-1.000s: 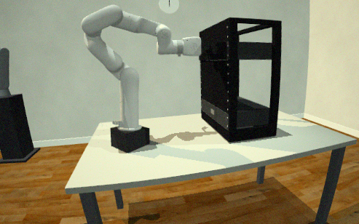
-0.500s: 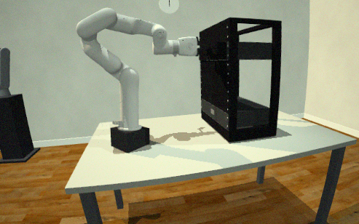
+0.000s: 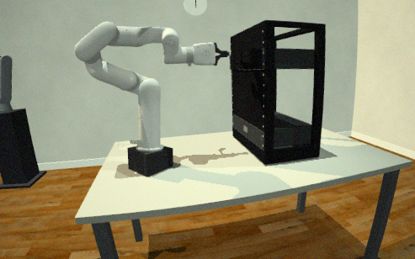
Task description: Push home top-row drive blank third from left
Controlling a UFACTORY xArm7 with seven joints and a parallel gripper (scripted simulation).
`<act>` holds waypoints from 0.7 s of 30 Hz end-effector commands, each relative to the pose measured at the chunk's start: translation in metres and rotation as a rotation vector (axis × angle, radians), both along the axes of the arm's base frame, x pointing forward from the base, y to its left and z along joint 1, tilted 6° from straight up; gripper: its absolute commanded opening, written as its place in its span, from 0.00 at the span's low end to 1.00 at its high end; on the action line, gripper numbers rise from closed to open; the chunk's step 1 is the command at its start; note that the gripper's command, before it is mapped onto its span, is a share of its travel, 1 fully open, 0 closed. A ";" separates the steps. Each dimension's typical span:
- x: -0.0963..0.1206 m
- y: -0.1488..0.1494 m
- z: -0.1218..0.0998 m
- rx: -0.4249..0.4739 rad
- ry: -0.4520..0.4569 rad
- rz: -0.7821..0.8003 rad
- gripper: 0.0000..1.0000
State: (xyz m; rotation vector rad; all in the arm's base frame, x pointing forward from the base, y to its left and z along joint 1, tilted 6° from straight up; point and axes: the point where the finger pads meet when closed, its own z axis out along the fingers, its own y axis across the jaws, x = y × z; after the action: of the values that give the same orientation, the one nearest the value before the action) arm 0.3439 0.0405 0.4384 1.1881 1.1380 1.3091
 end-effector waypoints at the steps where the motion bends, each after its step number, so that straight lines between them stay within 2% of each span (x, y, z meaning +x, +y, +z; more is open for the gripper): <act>1: -0.012 -0.001 0.001 0.001 -0.001 -0.002 0.00; 10: -0.014 -0.001 0.001 0.001 -0.001 -0.002 0.00; 21: -0.039 -0.002 -0.001 0.001 -0.001 -0.002 0.00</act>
State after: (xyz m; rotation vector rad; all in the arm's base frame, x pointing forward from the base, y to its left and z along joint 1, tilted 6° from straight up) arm 0.3160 0.0392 0.4366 1.1900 1.1375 1.3078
